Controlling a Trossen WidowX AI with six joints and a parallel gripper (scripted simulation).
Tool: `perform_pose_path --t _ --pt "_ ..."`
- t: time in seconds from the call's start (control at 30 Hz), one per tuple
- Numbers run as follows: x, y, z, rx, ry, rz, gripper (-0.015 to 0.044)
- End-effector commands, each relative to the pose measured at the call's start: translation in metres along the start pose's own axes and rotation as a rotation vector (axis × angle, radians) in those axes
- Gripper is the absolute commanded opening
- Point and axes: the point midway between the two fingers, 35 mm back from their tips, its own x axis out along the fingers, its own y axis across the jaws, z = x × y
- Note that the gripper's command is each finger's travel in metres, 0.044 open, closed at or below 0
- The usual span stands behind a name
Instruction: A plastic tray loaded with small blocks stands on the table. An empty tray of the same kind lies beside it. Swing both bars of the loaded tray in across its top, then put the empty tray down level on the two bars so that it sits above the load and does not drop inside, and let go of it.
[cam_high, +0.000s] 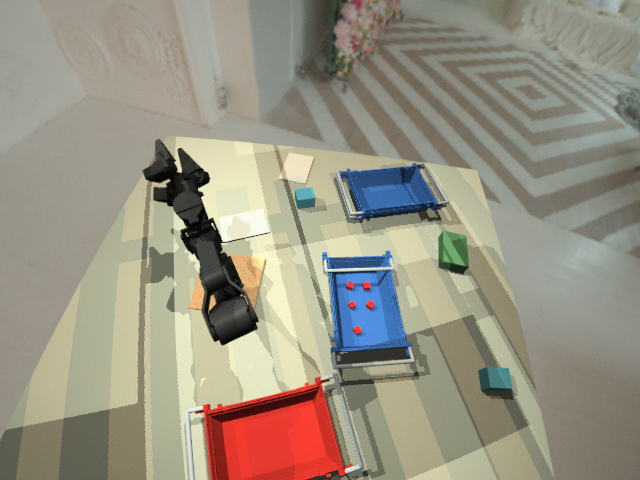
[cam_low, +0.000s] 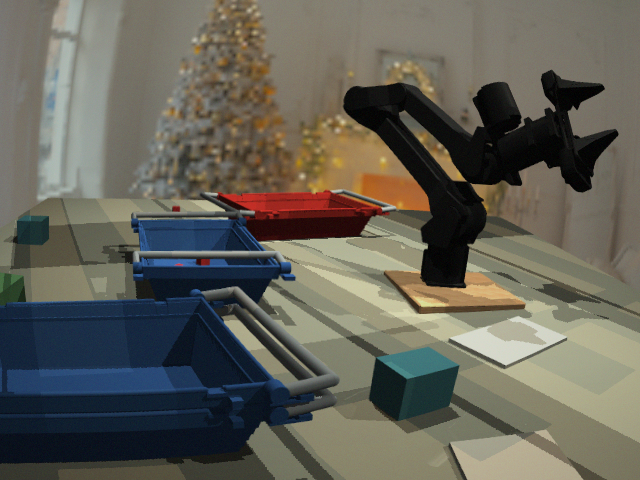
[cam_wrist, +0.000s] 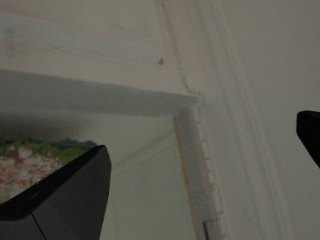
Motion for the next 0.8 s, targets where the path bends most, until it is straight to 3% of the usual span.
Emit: perform_pose_path --t 0.0,0.37,0.77 --pt "0.0 0.0 0.0 0.0 0.0 0.0 0.0374" --pt "0.0 0.0 0.0 0.0 0.0 0.0 0.0089" --pt "0.0 0.0 0.0 0.0 0.0 0.0 0.0089"
